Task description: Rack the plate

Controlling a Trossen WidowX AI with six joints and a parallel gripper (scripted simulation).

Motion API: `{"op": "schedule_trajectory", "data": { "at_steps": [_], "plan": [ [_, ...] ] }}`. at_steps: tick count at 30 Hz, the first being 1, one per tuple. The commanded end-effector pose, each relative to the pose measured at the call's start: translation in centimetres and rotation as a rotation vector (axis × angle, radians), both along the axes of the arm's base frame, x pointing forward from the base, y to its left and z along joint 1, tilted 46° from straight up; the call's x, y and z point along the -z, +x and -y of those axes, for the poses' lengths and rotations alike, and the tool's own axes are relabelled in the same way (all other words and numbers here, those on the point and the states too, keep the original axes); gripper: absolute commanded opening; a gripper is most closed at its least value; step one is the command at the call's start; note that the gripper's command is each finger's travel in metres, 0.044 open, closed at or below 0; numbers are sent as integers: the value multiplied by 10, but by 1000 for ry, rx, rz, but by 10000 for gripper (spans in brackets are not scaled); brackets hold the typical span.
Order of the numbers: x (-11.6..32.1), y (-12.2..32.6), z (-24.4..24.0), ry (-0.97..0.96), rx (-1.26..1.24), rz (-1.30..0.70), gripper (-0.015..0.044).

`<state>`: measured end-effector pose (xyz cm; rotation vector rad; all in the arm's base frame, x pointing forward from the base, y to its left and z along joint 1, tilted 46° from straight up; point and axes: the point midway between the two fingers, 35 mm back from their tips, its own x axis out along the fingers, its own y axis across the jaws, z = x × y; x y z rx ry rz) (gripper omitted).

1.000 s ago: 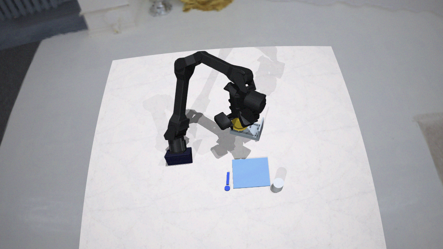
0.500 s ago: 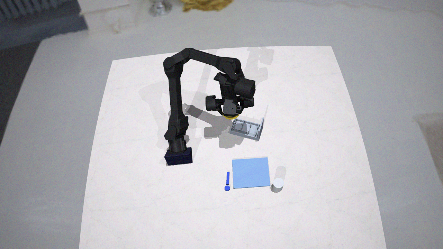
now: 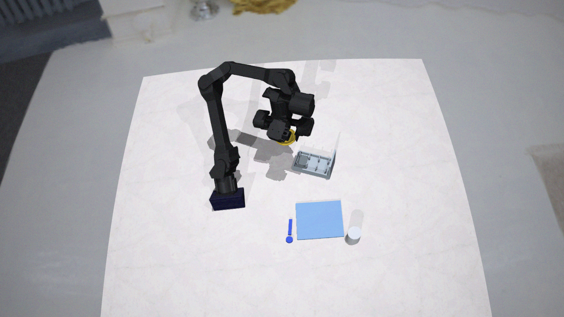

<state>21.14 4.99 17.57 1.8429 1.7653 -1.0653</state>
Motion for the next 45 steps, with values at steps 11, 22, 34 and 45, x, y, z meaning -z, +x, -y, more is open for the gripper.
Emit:
{"op": "schedule_trajectory", "data": {
  "at_steps": [11,22,34,45],
  "plan": [
    [30,-19,-9,-206,-166,22,0],
    [56,-29,-11,-423,-328,99,0],
    [77,-32,-10,-648,-471,227,0],
    [89,-29,-11,-837,-565,381,0]
  ]
}}
